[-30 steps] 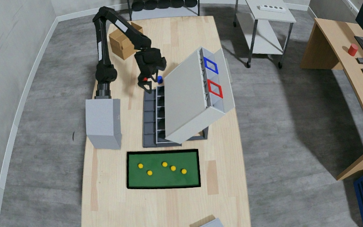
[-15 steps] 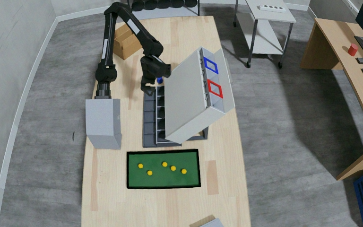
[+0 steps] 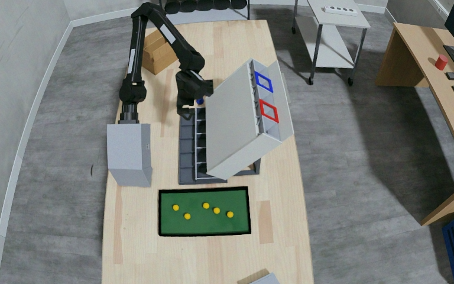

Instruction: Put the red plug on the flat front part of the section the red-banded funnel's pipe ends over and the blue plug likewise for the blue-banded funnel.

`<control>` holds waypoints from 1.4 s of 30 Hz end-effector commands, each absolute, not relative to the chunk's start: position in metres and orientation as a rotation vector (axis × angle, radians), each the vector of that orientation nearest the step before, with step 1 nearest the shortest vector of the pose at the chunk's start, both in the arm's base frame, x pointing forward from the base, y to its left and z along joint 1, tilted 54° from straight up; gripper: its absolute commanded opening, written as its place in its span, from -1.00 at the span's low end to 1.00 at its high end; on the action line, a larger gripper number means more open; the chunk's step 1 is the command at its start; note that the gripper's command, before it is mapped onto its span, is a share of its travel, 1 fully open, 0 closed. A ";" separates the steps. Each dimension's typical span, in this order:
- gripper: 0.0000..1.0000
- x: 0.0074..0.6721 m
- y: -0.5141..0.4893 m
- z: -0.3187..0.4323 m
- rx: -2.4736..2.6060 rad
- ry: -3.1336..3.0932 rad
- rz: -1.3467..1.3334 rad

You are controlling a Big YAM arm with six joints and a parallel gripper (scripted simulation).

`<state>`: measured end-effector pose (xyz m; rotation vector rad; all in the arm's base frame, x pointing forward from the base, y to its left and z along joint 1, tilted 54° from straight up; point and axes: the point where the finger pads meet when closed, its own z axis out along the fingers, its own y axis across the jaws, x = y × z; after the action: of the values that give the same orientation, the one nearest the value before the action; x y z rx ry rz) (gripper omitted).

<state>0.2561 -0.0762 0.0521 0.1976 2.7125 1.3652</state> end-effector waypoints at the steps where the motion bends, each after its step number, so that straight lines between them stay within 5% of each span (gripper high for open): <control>1: 1.00 0.266 -0.088 0.056 0.165 2.695 1.337; 2: 0.60 0.260 -0.082 0.054 0.198 2.706 1.342; 35: 0.60 0.260 -0.082 0.053 0.191 2.705 1.344; 42: 0.60 0.258 -0.103 -0.013 0.191 2.705 1.344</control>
<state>0.2552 -0.0853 0.0154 0.1849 2.7216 1.3610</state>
